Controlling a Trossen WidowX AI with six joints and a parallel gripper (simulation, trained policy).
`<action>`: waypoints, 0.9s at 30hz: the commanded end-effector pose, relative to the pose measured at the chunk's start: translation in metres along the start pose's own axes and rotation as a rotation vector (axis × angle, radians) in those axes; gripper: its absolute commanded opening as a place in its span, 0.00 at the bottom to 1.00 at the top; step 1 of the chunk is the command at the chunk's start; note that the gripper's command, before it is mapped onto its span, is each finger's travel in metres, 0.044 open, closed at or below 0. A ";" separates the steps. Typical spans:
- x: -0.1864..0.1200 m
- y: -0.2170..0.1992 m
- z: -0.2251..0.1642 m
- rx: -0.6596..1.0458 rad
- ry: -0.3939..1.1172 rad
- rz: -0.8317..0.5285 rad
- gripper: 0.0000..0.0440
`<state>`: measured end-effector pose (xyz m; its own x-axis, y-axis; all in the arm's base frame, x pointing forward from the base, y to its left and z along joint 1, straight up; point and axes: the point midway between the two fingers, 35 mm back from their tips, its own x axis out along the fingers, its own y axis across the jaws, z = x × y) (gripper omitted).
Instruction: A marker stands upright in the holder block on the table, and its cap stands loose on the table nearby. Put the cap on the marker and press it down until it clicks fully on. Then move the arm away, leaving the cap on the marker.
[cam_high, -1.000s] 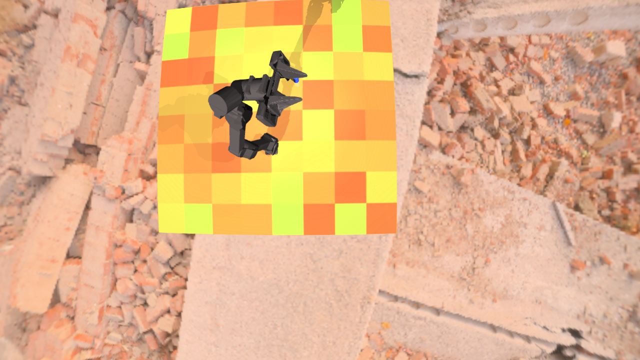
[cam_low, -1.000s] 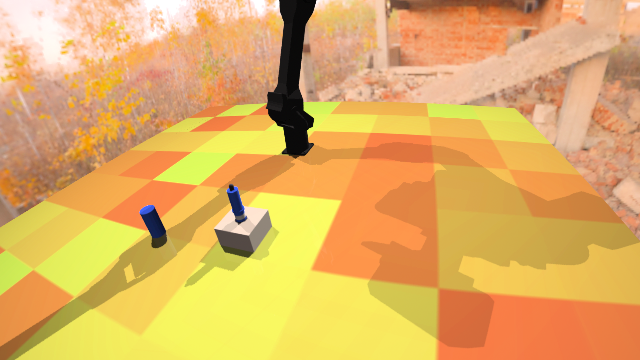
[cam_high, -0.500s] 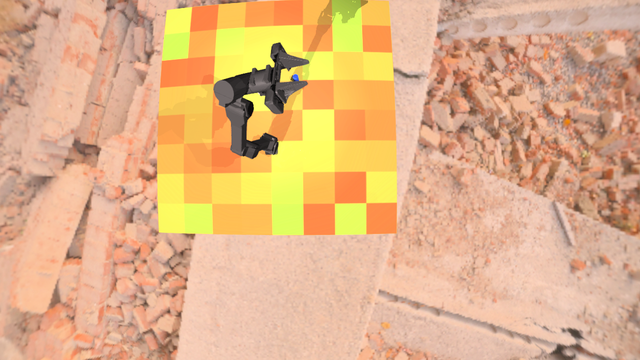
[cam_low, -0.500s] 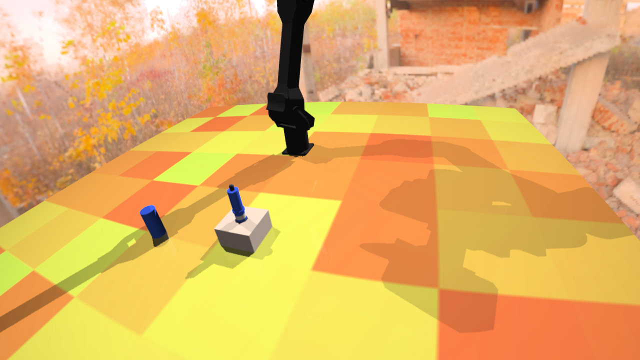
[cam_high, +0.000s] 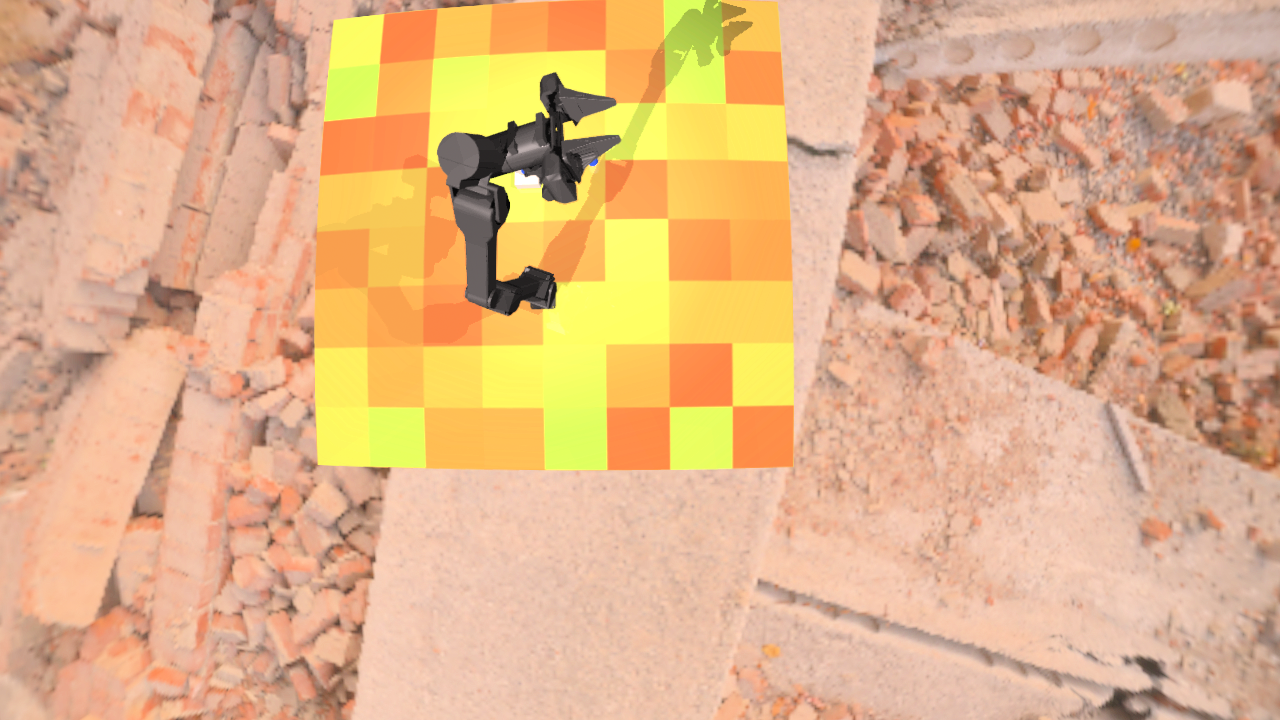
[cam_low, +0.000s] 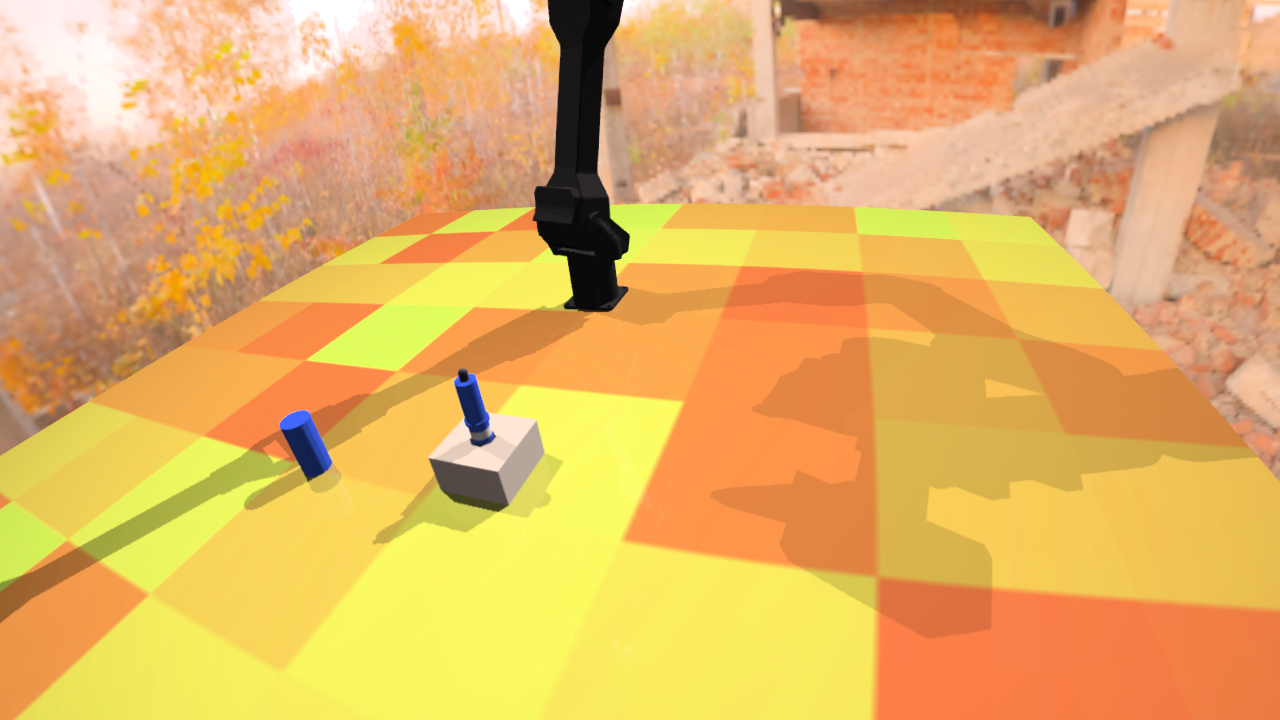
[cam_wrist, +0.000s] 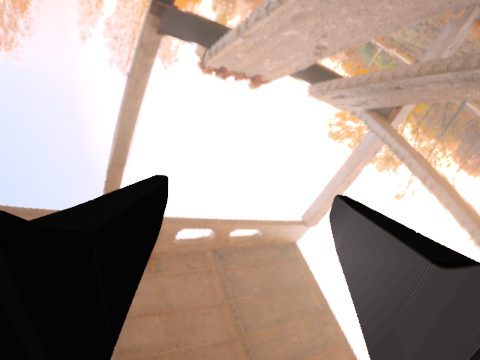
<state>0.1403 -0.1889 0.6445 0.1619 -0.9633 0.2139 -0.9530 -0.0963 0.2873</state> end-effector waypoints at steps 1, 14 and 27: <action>0.001 -0.015 0.005 -0.013 -0.013 -0.039 0.69; -0.004 -0.057 0.020 -0.043 -0.057 -0.160 0.70; -0.012 -0.098 0.037 -0.074 -0.106 -0.275 0.70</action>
<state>0.2121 -0.1785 0.5883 0.3621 -0.9311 0.0440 -0.8693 -0.3202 0.3766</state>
